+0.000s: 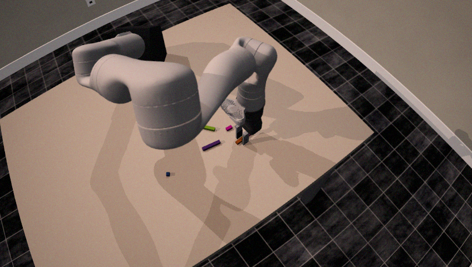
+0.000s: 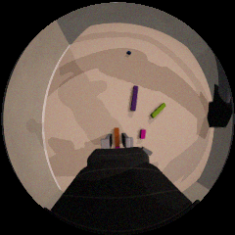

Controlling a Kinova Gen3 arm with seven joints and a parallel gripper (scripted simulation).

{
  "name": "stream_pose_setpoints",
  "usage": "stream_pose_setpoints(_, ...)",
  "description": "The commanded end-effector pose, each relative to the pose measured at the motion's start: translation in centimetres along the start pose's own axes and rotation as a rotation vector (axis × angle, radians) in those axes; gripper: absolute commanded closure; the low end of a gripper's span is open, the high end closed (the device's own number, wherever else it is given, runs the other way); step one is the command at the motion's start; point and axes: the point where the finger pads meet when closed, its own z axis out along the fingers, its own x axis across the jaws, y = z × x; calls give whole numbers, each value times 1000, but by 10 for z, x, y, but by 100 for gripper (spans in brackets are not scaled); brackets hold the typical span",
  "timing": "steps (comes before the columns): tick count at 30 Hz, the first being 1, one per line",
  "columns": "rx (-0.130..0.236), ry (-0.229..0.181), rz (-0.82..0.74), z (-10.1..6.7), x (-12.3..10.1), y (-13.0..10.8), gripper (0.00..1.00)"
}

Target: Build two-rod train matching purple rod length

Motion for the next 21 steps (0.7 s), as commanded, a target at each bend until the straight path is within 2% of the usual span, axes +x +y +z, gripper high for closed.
stream_pose_setpoints(1, -3, 0, 9, 2, 1, 1, 46)
stream_pose_setpoints(12, -3, -1, 9, 0, 1, 1, 46)
stream_pose_setpoints(18, -5, -3, 15, -10, -2, 1, 46)
stream_pose_setpoints(21, -6, -3, 16, -22, -2, 1, 46)
